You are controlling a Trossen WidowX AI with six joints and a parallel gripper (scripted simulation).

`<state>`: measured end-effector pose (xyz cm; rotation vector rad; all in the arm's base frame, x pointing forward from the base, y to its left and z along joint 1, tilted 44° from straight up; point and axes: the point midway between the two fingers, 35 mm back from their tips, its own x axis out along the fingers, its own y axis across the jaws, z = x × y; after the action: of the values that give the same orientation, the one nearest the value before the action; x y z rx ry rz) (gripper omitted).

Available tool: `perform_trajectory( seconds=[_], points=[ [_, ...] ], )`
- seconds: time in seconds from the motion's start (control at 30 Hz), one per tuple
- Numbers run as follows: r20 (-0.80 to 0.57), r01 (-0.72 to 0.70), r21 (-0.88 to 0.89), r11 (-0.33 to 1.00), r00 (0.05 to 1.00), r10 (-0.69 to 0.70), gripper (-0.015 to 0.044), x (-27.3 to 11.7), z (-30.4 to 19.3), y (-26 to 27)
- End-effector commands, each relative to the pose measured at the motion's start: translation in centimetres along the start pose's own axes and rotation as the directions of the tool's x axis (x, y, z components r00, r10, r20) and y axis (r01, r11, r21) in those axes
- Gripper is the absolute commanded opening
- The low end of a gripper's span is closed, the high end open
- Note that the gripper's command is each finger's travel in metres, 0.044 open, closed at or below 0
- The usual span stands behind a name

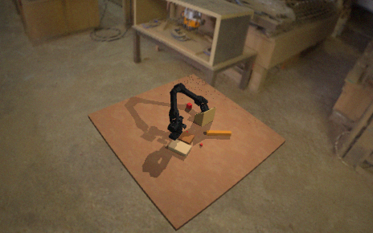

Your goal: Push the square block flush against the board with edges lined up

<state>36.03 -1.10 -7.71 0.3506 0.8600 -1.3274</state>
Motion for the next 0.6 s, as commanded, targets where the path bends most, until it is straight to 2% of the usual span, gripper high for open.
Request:
perform_trajectory(
  seconds=[0.0, 0.57],
  points=[
    [-0.002, -0.005, -0.003, 1.000, 1.000, 0.005, 0.0000, -0.2, 0.7, 0.1],
    [0.000, -0.004, -0.003, 1.000, 1.000, 0.004, 0.0000, -0.1, 3.5, 0.1]
  ],
)
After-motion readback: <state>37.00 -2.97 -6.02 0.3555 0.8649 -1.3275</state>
